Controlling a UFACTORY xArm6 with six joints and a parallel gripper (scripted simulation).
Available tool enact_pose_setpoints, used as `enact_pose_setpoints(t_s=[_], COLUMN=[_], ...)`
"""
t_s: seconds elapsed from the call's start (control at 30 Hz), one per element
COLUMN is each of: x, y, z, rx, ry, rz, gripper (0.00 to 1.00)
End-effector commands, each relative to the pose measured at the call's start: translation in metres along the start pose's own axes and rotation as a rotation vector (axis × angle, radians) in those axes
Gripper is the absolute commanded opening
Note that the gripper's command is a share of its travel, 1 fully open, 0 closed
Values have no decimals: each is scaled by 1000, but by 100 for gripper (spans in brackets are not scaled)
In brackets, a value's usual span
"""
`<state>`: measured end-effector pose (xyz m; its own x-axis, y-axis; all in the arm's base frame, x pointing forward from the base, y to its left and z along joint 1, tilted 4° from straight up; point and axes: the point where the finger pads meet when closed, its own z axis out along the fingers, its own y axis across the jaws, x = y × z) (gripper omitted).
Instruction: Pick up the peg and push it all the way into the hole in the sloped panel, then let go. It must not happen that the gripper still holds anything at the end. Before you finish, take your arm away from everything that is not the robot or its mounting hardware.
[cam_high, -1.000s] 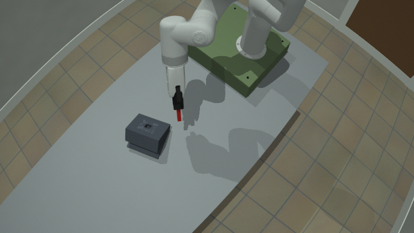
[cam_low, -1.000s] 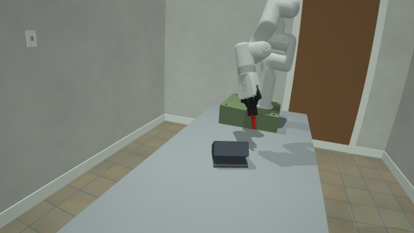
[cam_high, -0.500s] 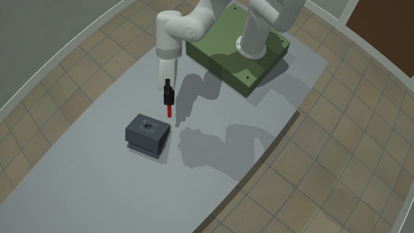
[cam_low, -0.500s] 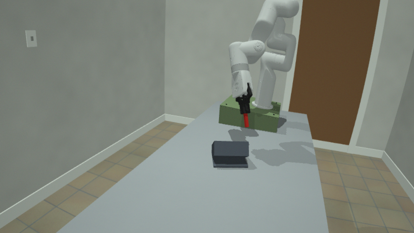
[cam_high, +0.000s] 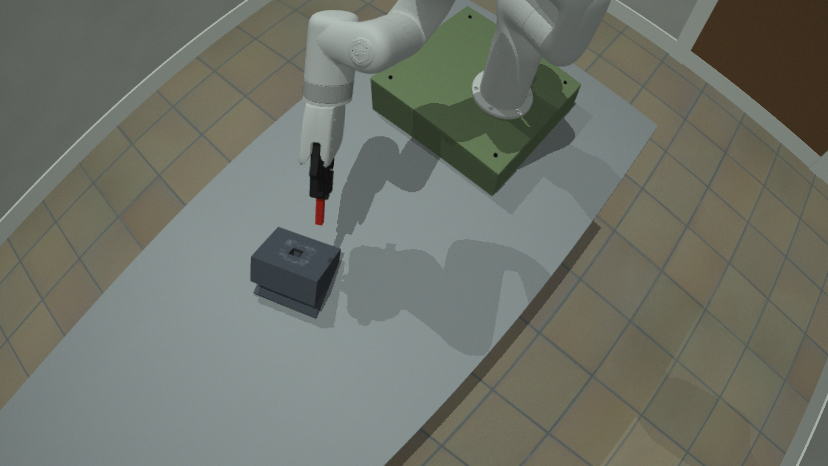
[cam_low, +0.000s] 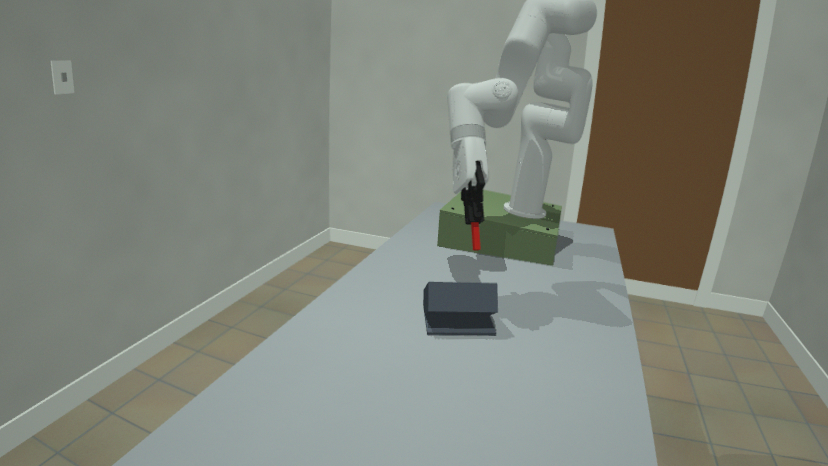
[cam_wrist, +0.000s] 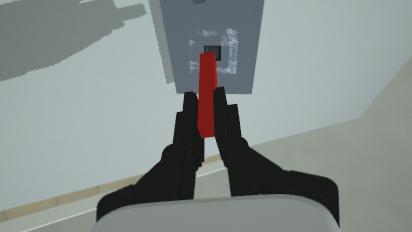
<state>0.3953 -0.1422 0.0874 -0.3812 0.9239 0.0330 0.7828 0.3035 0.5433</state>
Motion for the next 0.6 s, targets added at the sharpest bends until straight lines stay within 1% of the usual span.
enact_pose_setpoints(t_s=[0.0,0.27,0.43,0.57], x=[-12,-30,-31,-32], y=[-2,-9,-10,-9], z=[-5,-12,-13,-9], rx=[-21,-54,-57,-57], ry=[-26,-68,-71,-71], rz=[53,147,155,155], gripper=[0,0,0,0])
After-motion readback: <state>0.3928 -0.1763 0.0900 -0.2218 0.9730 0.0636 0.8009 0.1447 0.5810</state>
